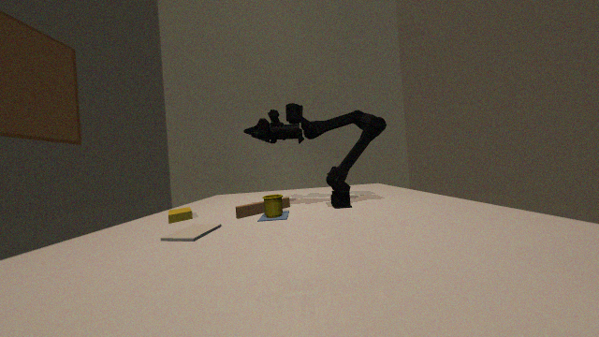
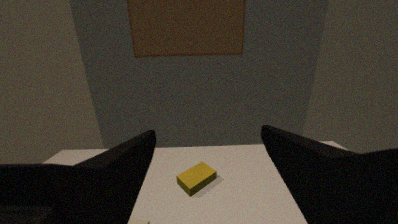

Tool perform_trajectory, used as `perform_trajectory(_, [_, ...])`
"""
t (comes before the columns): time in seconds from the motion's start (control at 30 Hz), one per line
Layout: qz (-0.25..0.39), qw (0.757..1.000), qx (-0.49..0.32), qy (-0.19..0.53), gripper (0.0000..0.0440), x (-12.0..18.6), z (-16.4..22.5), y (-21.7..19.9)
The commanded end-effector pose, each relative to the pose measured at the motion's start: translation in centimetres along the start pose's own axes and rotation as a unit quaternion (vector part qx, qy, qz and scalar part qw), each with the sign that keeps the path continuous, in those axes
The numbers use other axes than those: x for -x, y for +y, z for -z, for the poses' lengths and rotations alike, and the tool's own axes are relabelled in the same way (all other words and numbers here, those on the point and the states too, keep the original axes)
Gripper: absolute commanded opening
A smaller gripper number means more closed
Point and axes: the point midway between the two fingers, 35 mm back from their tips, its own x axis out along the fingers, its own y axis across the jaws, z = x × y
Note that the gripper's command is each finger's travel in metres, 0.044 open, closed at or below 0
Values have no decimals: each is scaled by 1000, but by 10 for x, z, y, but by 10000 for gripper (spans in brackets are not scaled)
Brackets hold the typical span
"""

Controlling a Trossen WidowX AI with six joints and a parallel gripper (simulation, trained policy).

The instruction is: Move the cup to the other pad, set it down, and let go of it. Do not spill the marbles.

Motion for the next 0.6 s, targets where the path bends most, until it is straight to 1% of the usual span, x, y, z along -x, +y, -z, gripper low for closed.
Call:
perform_trajectory(0.0, [-1,1000,-1,1,374,0,0,1])
perform_trajectory(0.3, [-10,999,-14,29,138,5,2,5])
perform_trajectory(0.33, [-11,999,-17,33,117,5,3,6])
perform_trajectory(0.4, [-14,999,-24,44,107,6,4,7])
perform_trajectory(0.57, [-23,996,-48,68,105,7,4,13])
